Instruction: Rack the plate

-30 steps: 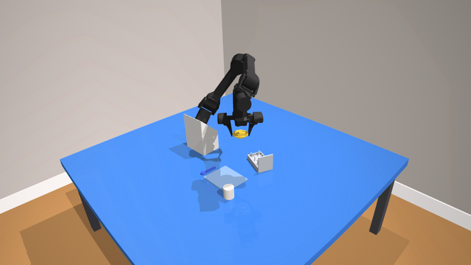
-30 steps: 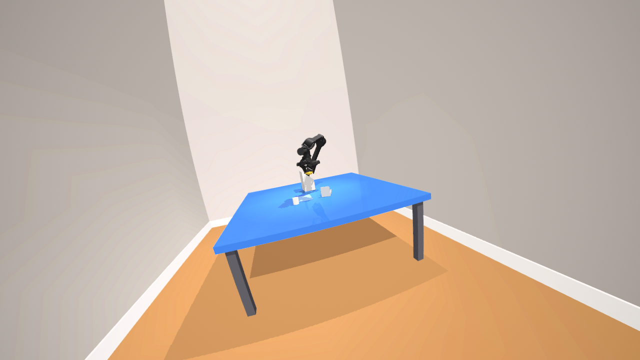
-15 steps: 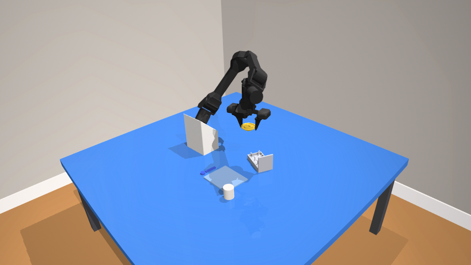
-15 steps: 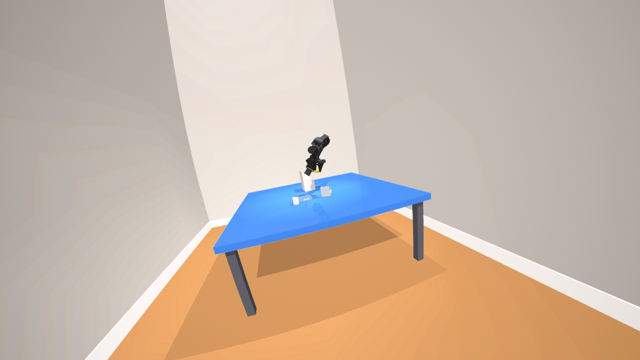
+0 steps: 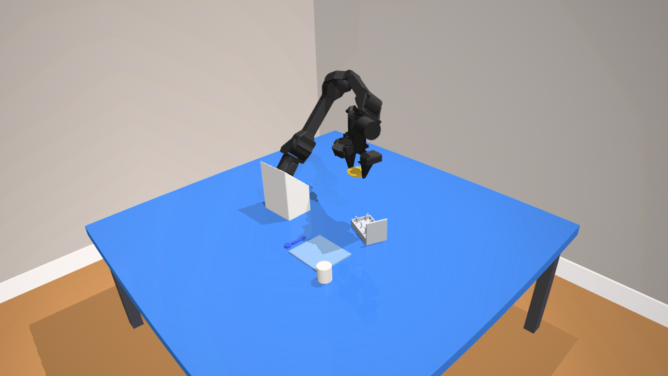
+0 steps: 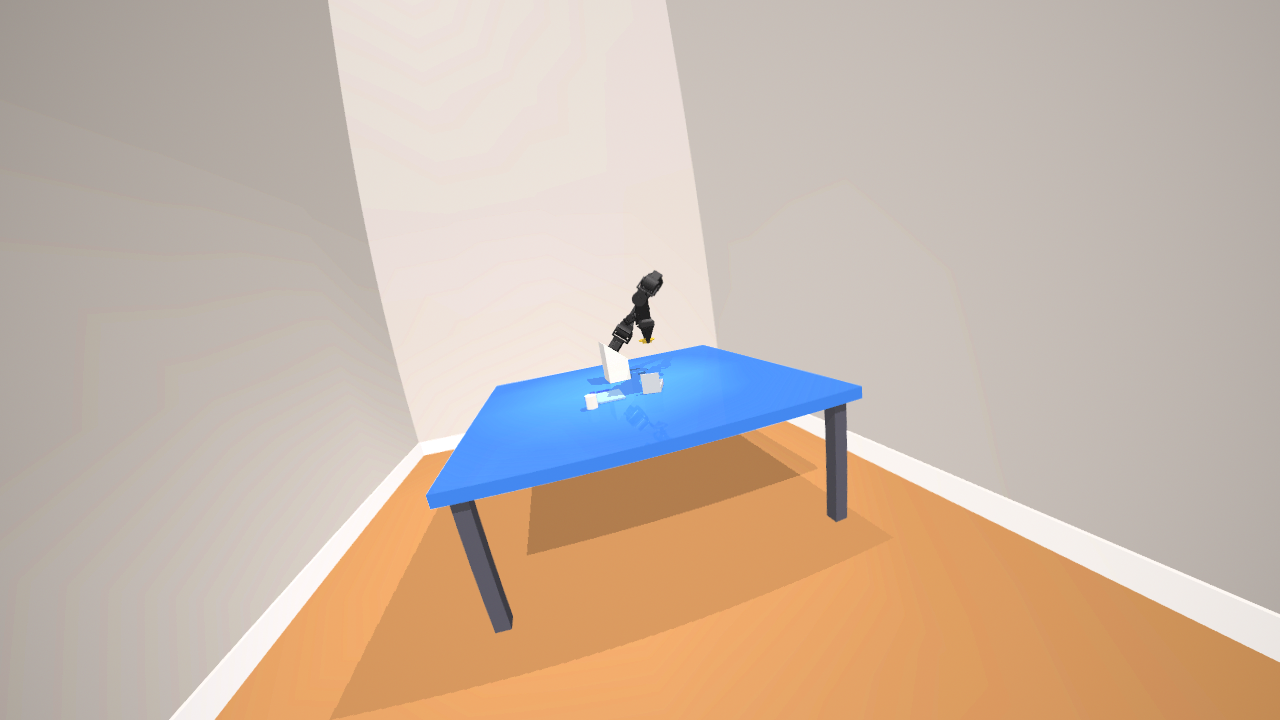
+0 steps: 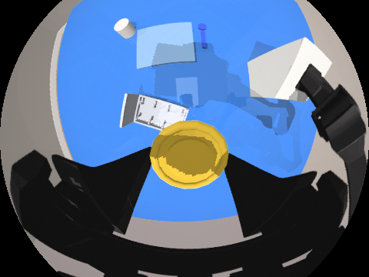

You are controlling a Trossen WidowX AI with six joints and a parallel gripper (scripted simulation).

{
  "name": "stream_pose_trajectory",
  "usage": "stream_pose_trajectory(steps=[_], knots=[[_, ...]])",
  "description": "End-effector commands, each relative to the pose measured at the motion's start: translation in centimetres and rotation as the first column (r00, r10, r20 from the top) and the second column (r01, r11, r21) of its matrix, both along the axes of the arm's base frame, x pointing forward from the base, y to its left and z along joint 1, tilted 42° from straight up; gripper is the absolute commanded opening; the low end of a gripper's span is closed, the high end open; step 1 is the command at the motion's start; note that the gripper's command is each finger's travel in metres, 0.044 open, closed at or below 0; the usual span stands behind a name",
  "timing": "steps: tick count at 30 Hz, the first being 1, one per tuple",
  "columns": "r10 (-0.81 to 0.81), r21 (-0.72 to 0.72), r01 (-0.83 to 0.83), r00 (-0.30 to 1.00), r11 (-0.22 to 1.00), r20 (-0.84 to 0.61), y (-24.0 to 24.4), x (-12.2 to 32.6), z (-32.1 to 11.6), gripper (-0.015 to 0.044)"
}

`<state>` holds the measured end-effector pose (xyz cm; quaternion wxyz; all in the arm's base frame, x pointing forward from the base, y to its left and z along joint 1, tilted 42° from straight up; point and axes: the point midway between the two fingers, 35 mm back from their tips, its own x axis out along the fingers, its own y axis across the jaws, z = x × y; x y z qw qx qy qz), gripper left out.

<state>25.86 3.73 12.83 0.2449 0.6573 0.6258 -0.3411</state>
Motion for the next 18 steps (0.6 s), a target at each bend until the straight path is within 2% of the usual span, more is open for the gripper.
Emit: stream_pose_trajectory(steps=[1, 5, 9, 18], knots=[[-0.091, 0.003, 0.091, 0.993, 0.996, -0.082, 1.1, -1.1, 0.7, 0.0000], [-0.171, -0.004, 0.173, 0.973, 0.985, -0.157, 2.0, -2.2, 1.2, 0.0000], [-0.175, -0.005, 0.177, 0.971, 0.984, -0.161, 2.0, -2.3, 1.2, 0.0000], [-0.051, -0.175, 0.037, 0.996, 0.984, -0.076, 2.5, -2.2, -2.5, 0.0000]])
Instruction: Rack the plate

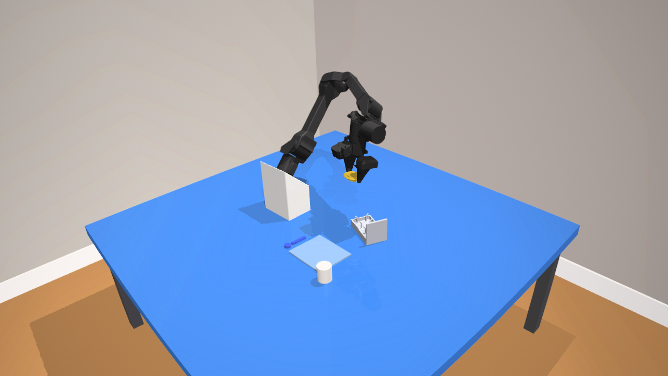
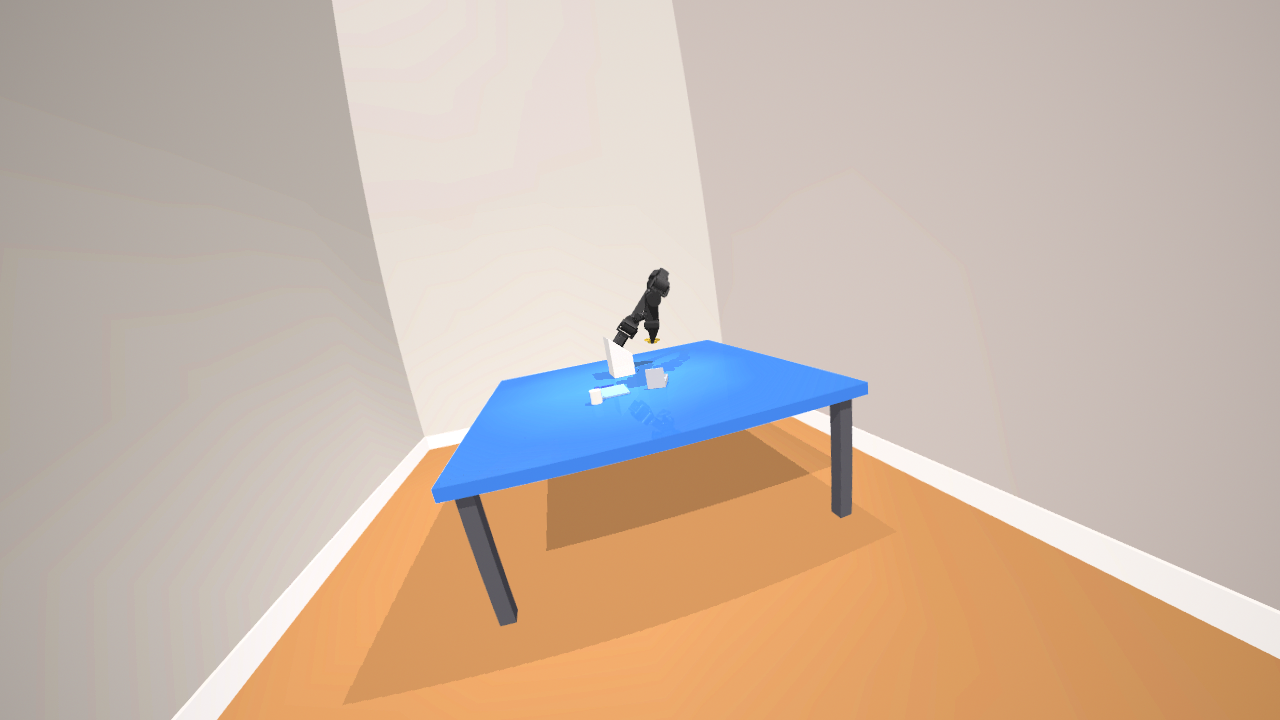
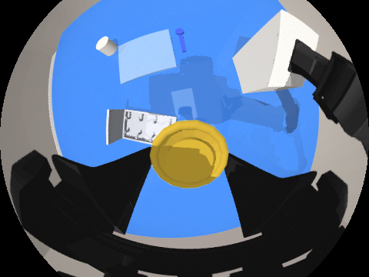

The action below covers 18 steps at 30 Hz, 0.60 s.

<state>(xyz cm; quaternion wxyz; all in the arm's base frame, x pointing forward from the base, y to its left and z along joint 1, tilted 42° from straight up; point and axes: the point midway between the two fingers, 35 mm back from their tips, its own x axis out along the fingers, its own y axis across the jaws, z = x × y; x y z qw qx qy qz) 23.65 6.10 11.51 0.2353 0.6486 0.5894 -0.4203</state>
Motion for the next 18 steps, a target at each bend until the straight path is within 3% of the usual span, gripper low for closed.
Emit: stream_pose_trajectory(steps=[1, 18], knots=[[0.062, -0.082, -0.059, 0.998, 0.995, 0.026, 0.1, 0.0, -1.6, 0.0000], [0.368, -0.473, -0.260, 0.918, 0.842, 0.150, 0.9, 1.3, -7.7, 0.0000]])
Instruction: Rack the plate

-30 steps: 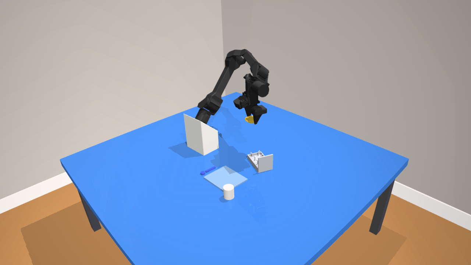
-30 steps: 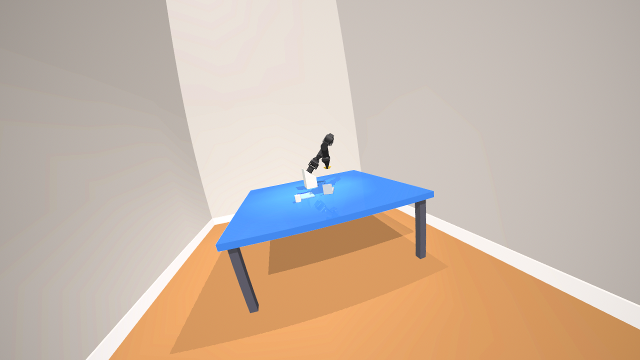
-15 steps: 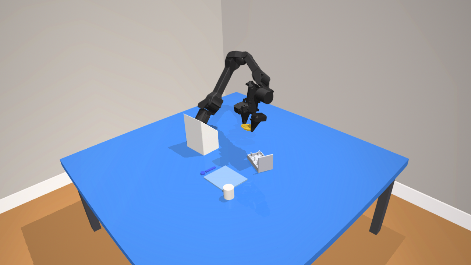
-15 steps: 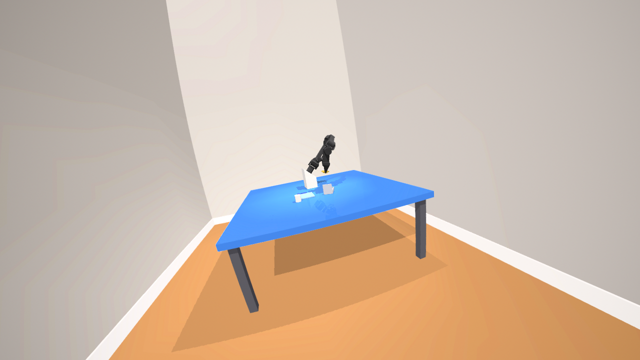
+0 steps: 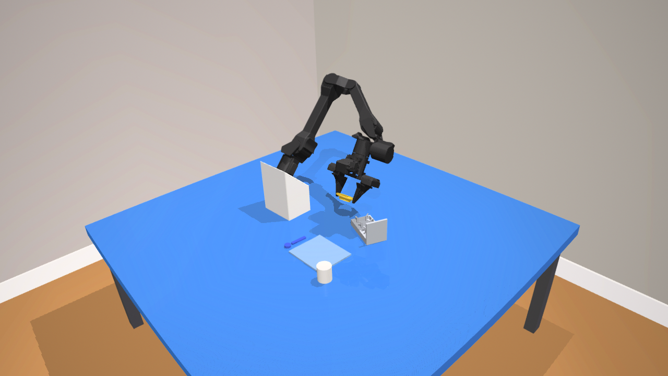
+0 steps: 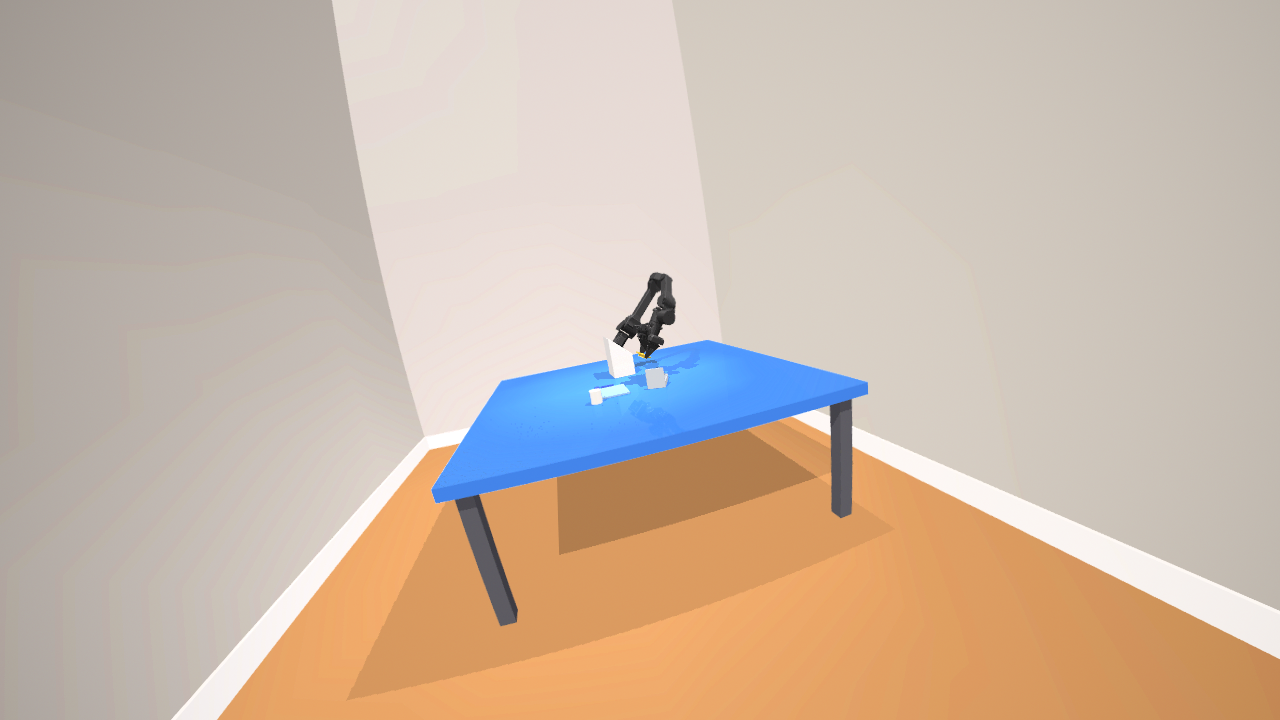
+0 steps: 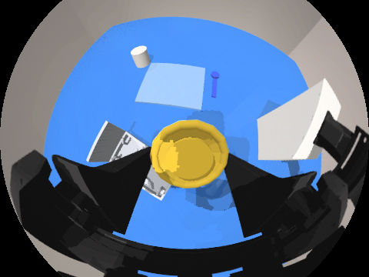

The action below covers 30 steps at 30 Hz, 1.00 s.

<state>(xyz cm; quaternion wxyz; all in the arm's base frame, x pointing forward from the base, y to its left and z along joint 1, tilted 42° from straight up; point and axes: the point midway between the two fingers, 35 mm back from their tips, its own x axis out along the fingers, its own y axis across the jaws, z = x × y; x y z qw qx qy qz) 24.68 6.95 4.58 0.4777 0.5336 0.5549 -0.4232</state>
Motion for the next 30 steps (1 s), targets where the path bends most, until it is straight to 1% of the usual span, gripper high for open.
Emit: stream_pose_trajectory(steps=[1, 8, 15, 22, 30], knots=[[0.056, -0.078, -0.052, 0.997, 0.996, 0.050, 0.1, 0.3, -1.0, 0.0000], [0.163, -0.223, -0.128, 0.976, 0.966, 0.146, 0.7, 1.0, -2.5, 0.0000], [0.266, -0.359, -0.170, 0.934, 0.918, 0.238, 1.4, 1.6, -3.4, 0.0000], [0.361, -0.480, -0.177, 0.874, 0.859, 0.325, 2.2, 2.0, -3.8, 0.0000], [0.457, -0.594, -0.146, 0.787, 0.792, 0.416, 3.3, 2.1, -3.7, 0.0000]])
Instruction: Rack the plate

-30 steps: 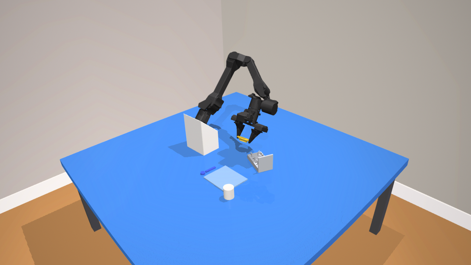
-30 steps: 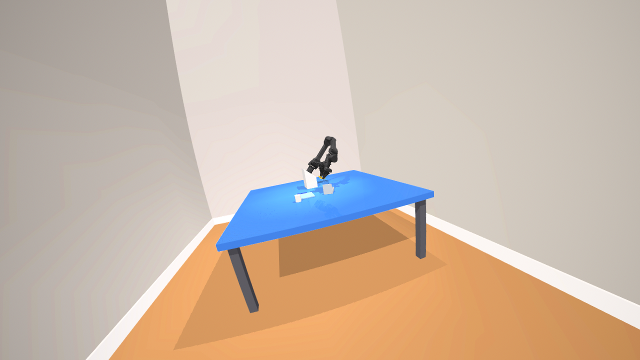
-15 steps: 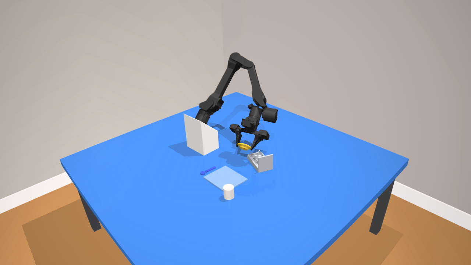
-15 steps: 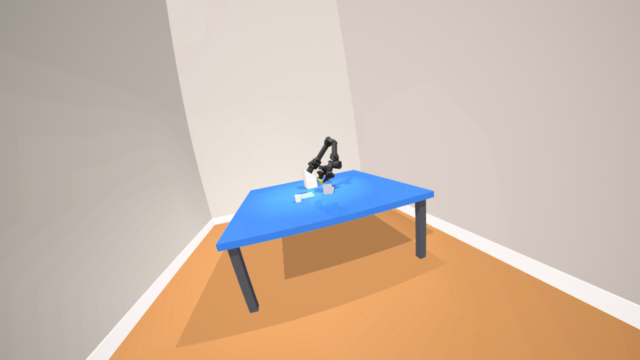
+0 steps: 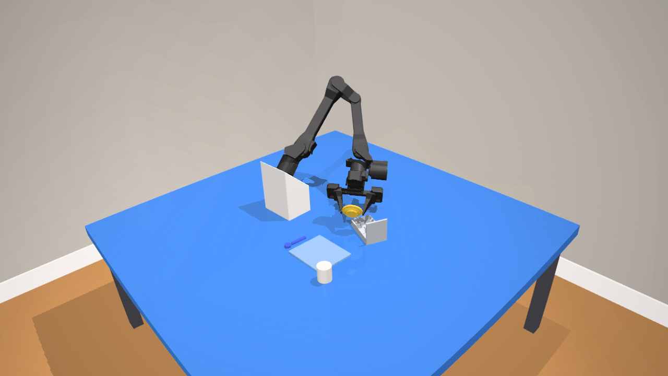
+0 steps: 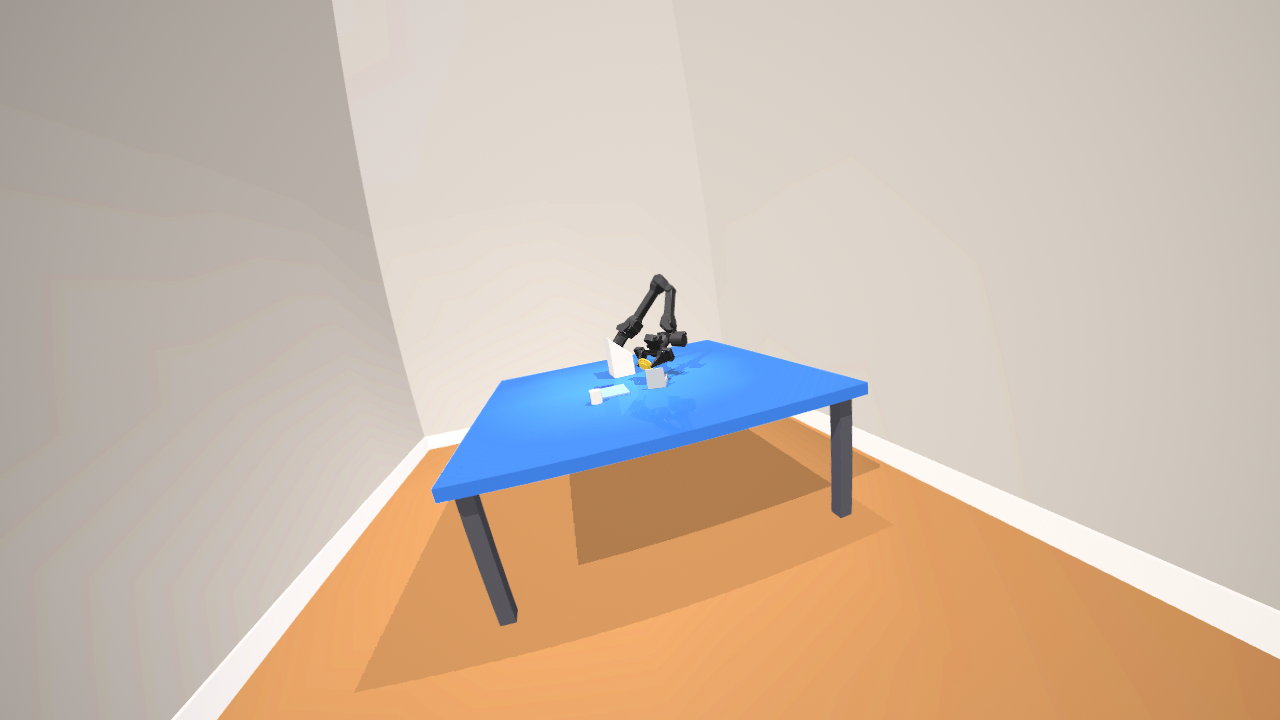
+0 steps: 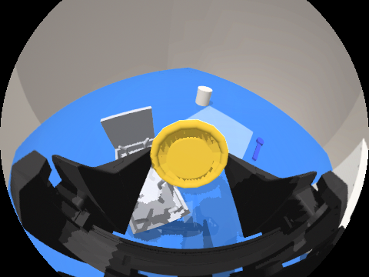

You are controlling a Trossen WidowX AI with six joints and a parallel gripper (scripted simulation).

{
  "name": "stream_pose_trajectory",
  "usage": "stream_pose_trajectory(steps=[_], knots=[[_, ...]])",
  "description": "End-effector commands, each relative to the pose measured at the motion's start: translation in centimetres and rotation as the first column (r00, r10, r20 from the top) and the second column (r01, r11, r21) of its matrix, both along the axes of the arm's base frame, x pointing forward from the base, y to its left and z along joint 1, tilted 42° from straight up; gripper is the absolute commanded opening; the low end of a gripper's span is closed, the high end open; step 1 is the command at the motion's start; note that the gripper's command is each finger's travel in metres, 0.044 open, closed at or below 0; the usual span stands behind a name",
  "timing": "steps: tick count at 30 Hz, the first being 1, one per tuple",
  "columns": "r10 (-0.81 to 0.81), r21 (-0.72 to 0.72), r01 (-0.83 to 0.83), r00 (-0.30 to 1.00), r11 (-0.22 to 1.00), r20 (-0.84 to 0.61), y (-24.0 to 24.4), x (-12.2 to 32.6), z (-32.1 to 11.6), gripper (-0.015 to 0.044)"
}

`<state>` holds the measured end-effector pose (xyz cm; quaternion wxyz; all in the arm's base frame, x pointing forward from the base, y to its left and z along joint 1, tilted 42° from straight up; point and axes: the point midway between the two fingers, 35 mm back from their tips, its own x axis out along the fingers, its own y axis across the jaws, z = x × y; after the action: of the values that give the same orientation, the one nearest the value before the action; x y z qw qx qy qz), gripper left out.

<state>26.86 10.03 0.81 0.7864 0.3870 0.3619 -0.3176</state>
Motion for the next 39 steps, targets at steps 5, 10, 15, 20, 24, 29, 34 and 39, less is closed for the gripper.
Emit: stream_pose_trajectory(steps=[5, 10, 15, 20, 24, 29, 34, 39], knots=[[0.061, -0.096, -0.047, 0.987, 0.994, 0.151, 0.9, -0.2, 0.5, 0.0000], [0.099, -0.146, -0.065, 0.964, 0.987, 0.246, 1.6, -0.6, 1.0, 0.0000], [0.131, -0.187, -0.070, 0.932, 0.980, 0.339, 2.1, -1.2, 1.7, 0.0000], [0.154, -0.219, -0.063, 0.890, 0.974, 0.430, 2.5, -2.0, 2.5, 0.0000], [0.167, -0.236, -0.052, 0.850, 0.970, 0.499, 2.7, -2.7, 3.2, 0.0000], [0.176, -0.248, -0.036, 0.804, 0.968, 0.568, 2.8, -3.6, 4.0, 0.0000], [0.176, -0.248, -0.036, 0.802, 0.968, 0.571, 2.8, -3.6, 4.1, 0.0000], [0.176, -0.248, -0.036, 0.802, 0.968, 0.570, 2.9, -3.6, 4.0, 0.0000]])
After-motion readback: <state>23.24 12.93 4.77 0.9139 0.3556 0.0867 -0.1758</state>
